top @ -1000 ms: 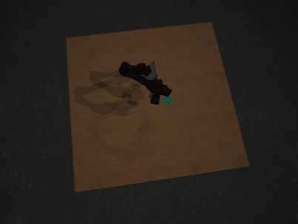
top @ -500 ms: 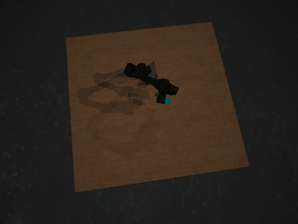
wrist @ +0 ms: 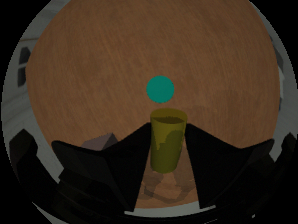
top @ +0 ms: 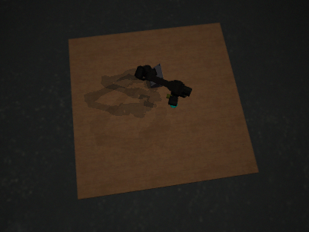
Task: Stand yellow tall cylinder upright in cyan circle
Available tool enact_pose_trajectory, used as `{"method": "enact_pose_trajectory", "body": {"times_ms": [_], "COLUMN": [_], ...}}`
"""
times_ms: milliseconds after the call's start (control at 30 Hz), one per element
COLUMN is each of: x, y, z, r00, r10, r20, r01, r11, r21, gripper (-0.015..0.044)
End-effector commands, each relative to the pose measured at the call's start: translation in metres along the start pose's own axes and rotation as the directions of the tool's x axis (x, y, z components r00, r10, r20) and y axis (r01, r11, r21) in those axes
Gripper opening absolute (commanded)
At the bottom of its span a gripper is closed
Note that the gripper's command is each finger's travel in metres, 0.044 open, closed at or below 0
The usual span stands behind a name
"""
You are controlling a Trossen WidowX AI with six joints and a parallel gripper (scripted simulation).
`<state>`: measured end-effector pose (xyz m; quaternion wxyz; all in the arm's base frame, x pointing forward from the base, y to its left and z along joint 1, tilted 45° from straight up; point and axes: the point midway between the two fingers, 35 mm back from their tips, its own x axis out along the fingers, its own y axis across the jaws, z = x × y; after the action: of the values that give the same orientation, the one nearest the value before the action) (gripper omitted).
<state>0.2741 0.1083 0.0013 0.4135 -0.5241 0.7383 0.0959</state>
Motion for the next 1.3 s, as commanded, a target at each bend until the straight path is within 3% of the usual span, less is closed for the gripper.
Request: {"method": "enact_pose_trajectory", "body": {"times_ms": [0, 1267], "x": [-0.001, 0.019], "y": [0.005, 0.011], "z": [0.009, 0.011], "r00": [1.000, 0.967], "r10": [-0.001, 0.158], "r20": [0.006, 0.199], "r01": [0.001, -0.165], "r11": [1.000, 0.986], "r21": [0.011, 0.022], "gripper": [0.0105, 0.0105]}}
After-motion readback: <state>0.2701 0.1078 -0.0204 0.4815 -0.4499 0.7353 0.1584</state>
